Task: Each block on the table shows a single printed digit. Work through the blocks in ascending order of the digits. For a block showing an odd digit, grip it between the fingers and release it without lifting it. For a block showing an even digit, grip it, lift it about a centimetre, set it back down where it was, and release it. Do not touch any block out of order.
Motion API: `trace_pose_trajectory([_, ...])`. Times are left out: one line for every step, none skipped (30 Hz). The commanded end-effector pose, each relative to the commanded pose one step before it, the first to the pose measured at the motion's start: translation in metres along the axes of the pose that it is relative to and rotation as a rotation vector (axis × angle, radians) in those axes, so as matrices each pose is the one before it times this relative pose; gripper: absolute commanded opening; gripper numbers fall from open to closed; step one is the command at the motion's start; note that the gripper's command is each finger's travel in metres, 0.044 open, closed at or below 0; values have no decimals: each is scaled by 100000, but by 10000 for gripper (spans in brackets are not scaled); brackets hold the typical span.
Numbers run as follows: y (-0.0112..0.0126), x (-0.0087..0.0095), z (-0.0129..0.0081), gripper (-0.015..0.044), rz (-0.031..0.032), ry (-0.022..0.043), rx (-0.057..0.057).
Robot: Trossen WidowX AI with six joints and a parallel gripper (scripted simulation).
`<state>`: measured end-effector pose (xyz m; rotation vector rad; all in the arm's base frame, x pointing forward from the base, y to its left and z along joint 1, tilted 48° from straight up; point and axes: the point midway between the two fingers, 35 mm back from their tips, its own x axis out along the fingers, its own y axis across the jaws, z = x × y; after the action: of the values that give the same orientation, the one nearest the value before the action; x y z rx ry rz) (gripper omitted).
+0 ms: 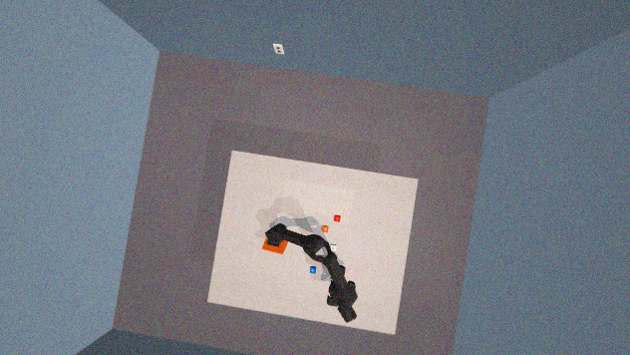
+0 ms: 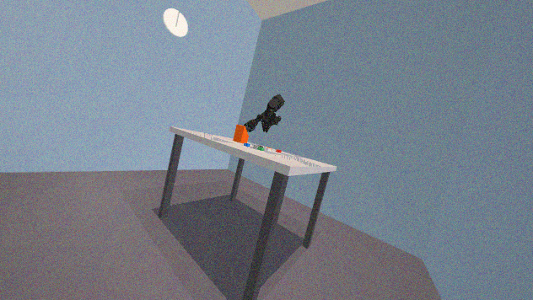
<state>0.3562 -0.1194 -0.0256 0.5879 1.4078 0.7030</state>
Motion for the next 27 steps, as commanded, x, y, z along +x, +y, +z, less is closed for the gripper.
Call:
trace_pose_trajectory([-2248, 410, 1116, 120, -567, -20, -353])
trace_pose_trajectory([0, 0, 0, 120, 0, 0, 0])
trace_pose_trajectory([0, 0, 0, 120, 0, 0, 0])
trace_pose_trajectory([0, 0, 0, 120, 0, 0, 0])
trace_pose_trajectory([0, 0, 0, 120, 0, 0, 0])
trace_pose_trajectory([0, 0, 0, 120, 0, 0, 0])
trace_pose_trajectory([0, 0, 0, 120, 0, 0, 0])
trace_pose_trajectory([-18, 271, 31, 146, -16, -7, 2])
trace_pose_trajectory([-45, 812, 81, 172, -38, -20, 4])
trace_pose_trajectory([-46, 1350, 95, 199, -25, -31, 0])
trace_pose_trajectory([-8, 1679, 46, 225, 36, -31, -11])
trace_pose_trajectory([46, 1663, -36, 251, 109, -19, -22])
trace_pose_trajectory([72, 1314, -87, 278, 140, -3, -25])
trace_pose_trajectory([58, 781, -77, 304, 106, 4, -17])
trace_pose_trajectory([22, 259, -30, 330, 39, 2, -6])
trace_pose_trajectory([0, 0, 0, 356, 0, 0, 0])
trace_pose_trajectory([0, 0, 0, 383, 0, 0, 0])
trace_pose_trajectory([0, 0, 0, 400, 0, 0, 0])
trace_pose_trajectory([0, 0, 0, 400, 0, 0, 0])
trace_pose_trajectory([0, 0, 0, 400, 0, 0, 0])
trace_pose_trajectory([0, 0, 0, 400, 0, 0, 0])
trace_pose_trajectory([0, 0, 0, 400, 0, 0, 0])
trace_pose_trajectory([-1, 26, 1, 400, 0, 0, 0])
trace_pose_trajectory([-1, 78, 4, 400, 0, -1, 1])
trace_pose_trajectory([-2, 129, 6, 400, 0, -2, 1])
trace_pose_trajectory([-2, 161, 6, 400, 0, -2, 1])
trace_pose_trajectory([-2, 161, 6, 400, 1, -2, 1])
